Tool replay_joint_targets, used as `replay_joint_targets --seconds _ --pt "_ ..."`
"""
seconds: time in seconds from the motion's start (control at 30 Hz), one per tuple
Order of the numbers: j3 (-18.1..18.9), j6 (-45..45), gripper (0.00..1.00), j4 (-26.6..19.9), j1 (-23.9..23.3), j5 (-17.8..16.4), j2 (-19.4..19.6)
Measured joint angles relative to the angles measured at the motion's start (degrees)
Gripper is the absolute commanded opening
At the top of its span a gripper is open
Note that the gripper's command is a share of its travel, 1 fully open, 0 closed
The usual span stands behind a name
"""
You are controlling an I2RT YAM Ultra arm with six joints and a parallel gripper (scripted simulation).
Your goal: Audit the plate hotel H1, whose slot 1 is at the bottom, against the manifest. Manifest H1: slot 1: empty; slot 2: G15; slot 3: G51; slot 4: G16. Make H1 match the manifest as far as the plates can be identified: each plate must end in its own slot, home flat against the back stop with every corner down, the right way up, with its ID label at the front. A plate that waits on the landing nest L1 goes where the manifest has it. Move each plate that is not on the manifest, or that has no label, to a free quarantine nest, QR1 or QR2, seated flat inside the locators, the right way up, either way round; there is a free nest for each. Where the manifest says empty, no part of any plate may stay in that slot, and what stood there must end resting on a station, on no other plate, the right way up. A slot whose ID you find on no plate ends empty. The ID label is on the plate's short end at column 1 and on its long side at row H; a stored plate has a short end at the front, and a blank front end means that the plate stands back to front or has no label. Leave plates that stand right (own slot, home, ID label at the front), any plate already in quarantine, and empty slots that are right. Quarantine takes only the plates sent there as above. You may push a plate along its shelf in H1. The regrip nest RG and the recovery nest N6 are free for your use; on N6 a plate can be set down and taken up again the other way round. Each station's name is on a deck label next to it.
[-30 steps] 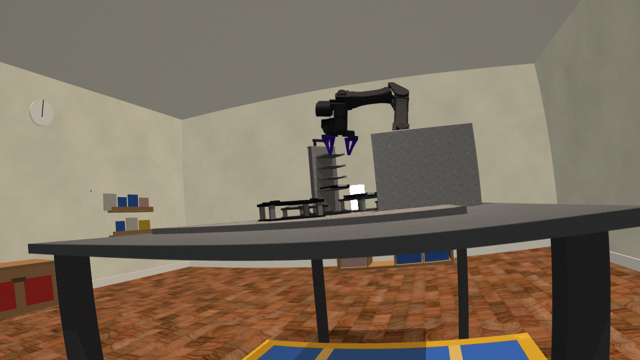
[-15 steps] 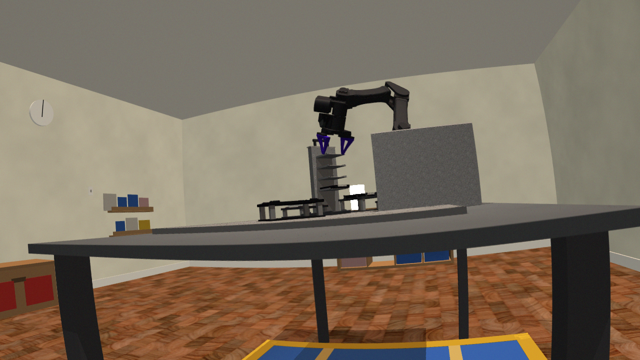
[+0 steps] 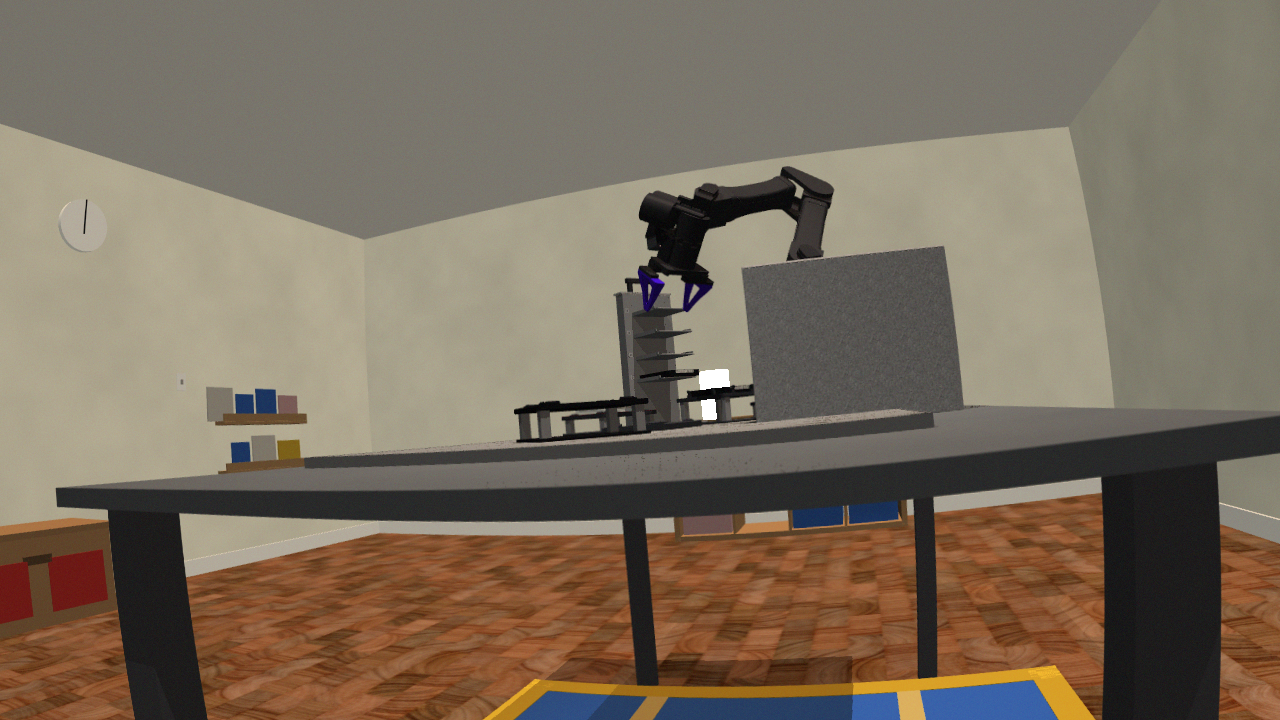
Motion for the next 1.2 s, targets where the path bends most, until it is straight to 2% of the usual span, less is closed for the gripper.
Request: replay_joint_targets --seconds 0.1,0.23,0.33,0.43,0.6,0.73,0.9,1.1,1.2 --pt "-2.5 -4.5 1.00 6.9 0.2 1.4 -1.1" --pt "-8.4 -12.7 1.00 18.9 0.6 3.2 -3.2" --pt "-8.9 -14.6 1.00 22.8 1.7 4.3 -1.5" --pt "-7.7 -13.2 1.00 23.6 3.3 5.3 1.0" --pt "-6.1 -8.3 1.00 21.3 5.2 6.4 4.6" --pt "-4.0 -2.6 1.00 17.4 6.5 7.3 8.0" --pt "-0.5 6.8 1.00 10.3 8.8 7.9 13.7" --pt "3.8 20.1 1.00 -0.3 11.6 8.2 20.6" --pt "4.8 25.3 1.00 -4.7 12.4 8.2 22.2"
